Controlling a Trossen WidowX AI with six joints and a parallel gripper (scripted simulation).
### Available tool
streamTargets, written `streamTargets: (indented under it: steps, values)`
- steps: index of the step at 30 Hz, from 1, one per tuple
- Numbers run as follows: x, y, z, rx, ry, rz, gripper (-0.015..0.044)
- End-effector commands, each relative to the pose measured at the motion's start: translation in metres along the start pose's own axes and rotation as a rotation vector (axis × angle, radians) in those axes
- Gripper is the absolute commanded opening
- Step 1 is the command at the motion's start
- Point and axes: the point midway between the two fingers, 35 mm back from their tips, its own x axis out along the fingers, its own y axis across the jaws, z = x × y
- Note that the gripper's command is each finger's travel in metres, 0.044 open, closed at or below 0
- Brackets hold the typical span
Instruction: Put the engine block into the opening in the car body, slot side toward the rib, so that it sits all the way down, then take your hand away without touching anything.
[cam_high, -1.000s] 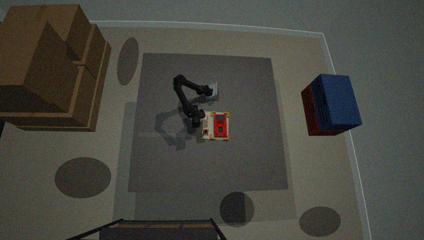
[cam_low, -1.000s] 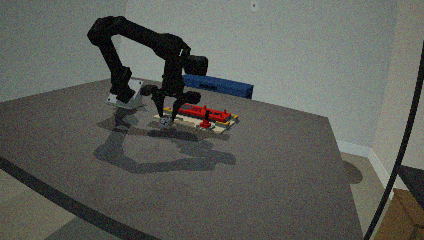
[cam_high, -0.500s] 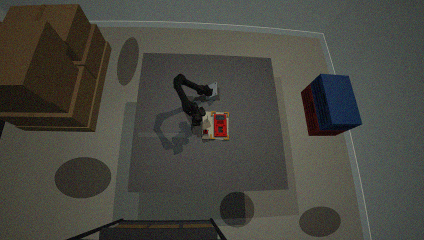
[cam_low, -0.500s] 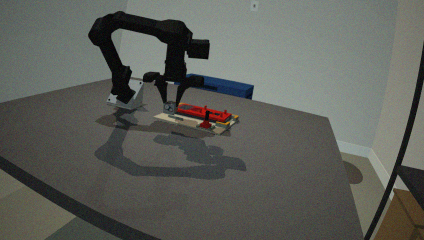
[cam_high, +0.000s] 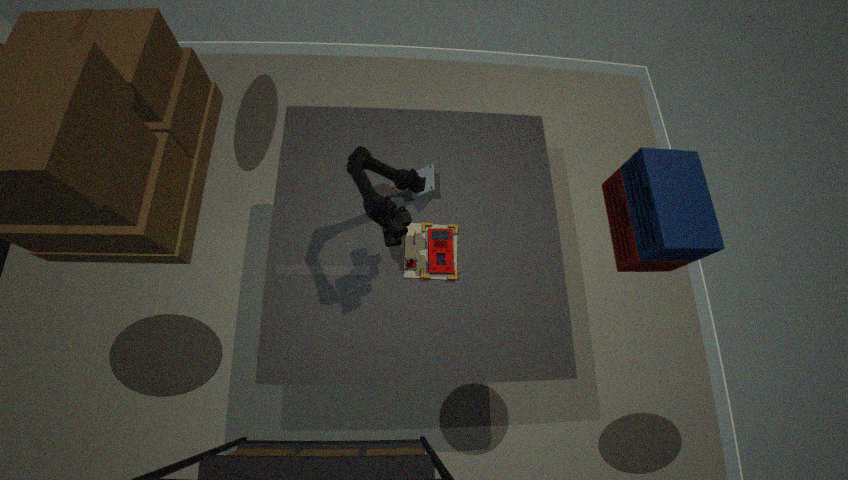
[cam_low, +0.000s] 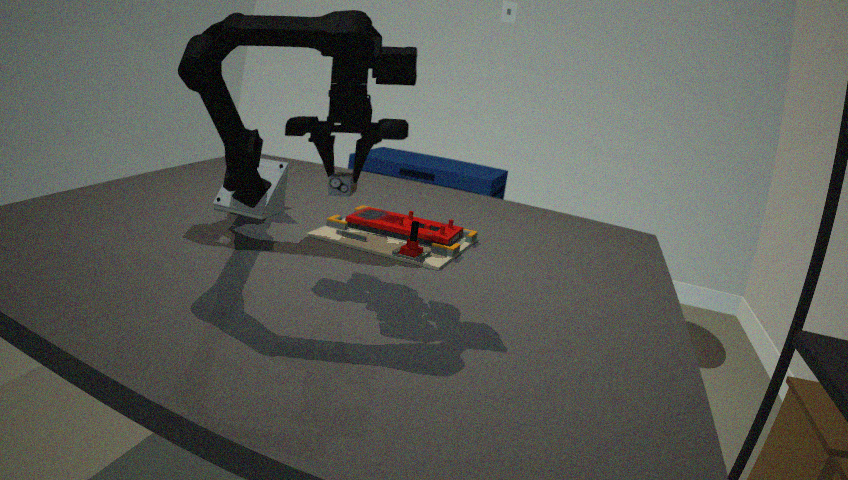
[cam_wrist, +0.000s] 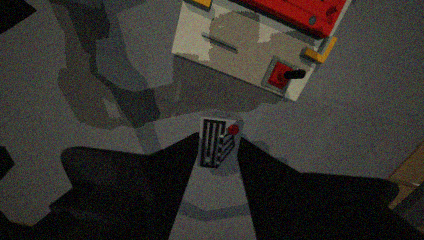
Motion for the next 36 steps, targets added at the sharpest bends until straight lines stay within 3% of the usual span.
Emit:
streamTargets:
  steps: [1, 8, 36]
  values:
    - [-0.012, 0.001, 0.000, -0.005, -0.007, -0.010, 0.0000]
    - [-0.019, -0.001, 0.003, 0.020, -0.008, -0.014, 0.0000]
    - [-0.001, -0.056, 0.060, 0.625, -0.012, 0.017, 0.0000]
